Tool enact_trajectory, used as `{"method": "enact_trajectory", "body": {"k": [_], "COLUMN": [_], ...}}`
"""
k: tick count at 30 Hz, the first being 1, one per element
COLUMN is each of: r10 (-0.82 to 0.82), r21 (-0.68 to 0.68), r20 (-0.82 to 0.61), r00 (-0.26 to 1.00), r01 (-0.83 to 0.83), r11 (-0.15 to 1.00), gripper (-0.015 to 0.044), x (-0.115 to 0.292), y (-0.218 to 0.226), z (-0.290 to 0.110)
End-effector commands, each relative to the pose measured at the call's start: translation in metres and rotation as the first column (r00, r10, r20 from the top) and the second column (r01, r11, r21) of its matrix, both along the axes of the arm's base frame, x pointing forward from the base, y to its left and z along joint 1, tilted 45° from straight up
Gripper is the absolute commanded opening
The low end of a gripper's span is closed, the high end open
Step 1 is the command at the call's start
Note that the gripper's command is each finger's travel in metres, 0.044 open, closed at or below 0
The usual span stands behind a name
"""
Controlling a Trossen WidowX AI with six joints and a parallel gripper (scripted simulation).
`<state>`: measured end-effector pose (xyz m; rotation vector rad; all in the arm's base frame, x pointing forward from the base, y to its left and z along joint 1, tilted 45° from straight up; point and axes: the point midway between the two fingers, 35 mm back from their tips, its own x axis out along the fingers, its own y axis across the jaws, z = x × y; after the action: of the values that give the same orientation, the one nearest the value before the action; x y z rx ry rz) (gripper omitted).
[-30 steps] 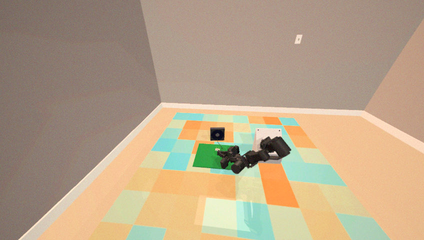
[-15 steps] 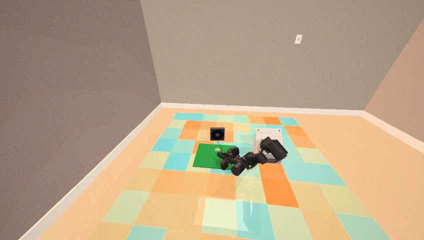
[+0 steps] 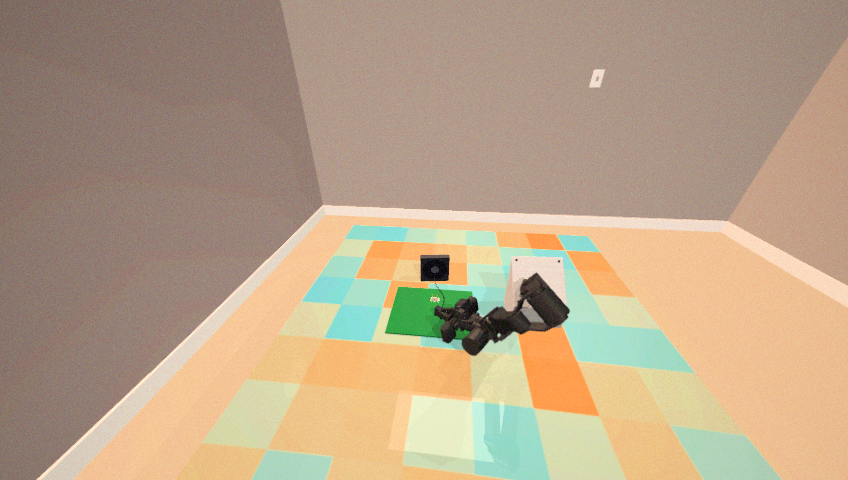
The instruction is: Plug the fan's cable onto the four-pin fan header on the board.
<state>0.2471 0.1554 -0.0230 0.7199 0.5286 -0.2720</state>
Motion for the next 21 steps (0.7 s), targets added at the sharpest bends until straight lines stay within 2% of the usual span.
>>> {"method": "enact_trajectory", "body": {"k": [1, 21], "r10": [-0.006, 0.000], "r21": [0.000, 0.000], "r20": [0.003, 0.000], "r00": [1.000, 1.000], "r01": [0.006, 0.000], "r11": [1.000, 1.000], "gripper": [0.0000, 0.0000], "x": [0.0009, -0.0012], "y": [0.0031, 0.0050], "z": [-0.0032, -0.0051]}}
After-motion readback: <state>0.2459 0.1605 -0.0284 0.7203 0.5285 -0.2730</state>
